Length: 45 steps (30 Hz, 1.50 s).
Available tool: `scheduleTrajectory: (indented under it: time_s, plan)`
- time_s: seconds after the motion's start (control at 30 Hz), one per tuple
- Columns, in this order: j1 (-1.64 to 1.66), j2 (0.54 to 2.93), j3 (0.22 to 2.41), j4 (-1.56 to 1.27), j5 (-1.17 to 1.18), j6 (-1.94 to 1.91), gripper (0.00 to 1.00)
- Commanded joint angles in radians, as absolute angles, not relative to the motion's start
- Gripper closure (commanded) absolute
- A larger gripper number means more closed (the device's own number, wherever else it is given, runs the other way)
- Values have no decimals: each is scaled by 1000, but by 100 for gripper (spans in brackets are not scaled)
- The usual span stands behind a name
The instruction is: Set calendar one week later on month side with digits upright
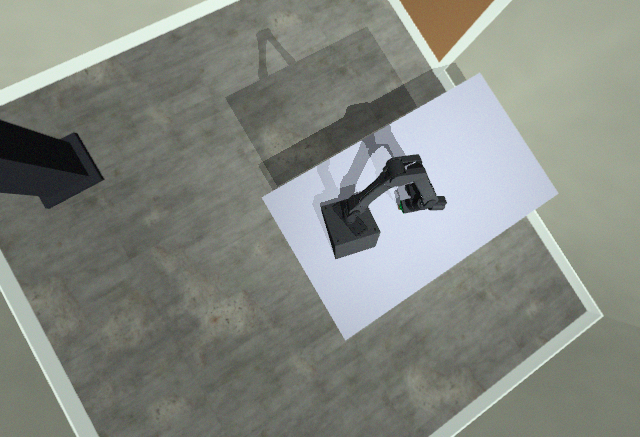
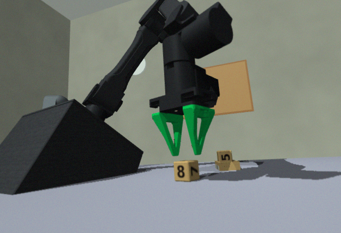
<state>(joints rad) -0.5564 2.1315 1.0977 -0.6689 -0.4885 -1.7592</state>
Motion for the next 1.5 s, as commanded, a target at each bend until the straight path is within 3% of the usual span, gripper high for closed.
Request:
scheduleTrajectory:
  time_s: [0.0,1.47]
  plan:
    - [-560,2141,1105,-678,-502,-1753,55]
    - [-570,2128,1076,-669,-502,-1760,55]
